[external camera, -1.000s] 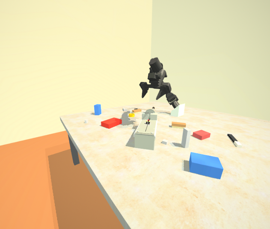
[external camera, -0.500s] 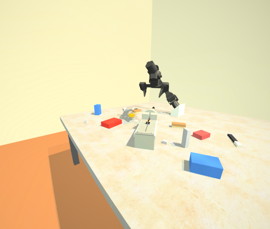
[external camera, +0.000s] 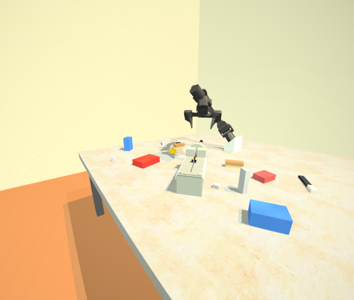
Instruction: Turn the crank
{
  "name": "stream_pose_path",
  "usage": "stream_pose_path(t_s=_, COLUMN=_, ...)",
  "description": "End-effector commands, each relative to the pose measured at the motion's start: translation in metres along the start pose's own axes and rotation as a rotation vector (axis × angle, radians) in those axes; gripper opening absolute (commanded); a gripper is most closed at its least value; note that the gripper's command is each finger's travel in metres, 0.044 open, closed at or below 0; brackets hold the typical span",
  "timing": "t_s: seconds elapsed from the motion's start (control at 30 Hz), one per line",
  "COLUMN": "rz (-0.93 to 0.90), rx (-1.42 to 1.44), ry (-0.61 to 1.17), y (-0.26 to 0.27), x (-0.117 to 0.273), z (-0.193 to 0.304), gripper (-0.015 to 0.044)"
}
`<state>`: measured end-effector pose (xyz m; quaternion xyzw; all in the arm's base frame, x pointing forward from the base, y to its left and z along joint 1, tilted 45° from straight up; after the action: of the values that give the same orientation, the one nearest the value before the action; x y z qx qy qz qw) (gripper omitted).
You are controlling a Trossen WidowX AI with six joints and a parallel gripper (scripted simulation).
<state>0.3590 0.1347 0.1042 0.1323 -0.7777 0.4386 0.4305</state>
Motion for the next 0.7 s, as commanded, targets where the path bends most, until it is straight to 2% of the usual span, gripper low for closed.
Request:
stream_pose_path(t_s=0.0, rz=-0.007, rx=0.005, ry=0.006, y=0.001, x=-0.011, z=0.014, gripper=0.044)
stream_pose_path(t_s=0.67, rz=-0.007, rx=0.005, ry=0.007, y=0.0, x=-0.039, z=0.041, gripper=0.044)
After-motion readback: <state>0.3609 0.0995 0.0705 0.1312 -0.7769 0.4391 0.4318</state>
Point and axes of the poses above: the point midway between the two fingers, 35 mm back from their tips, its own x axis back along the fingers, its own y axis across the jaws, z = x × y, the point moved 1 cm from there along x, back along the fingers, and after that the axes turned 2 degrees about -x, right-handed, at the moved point
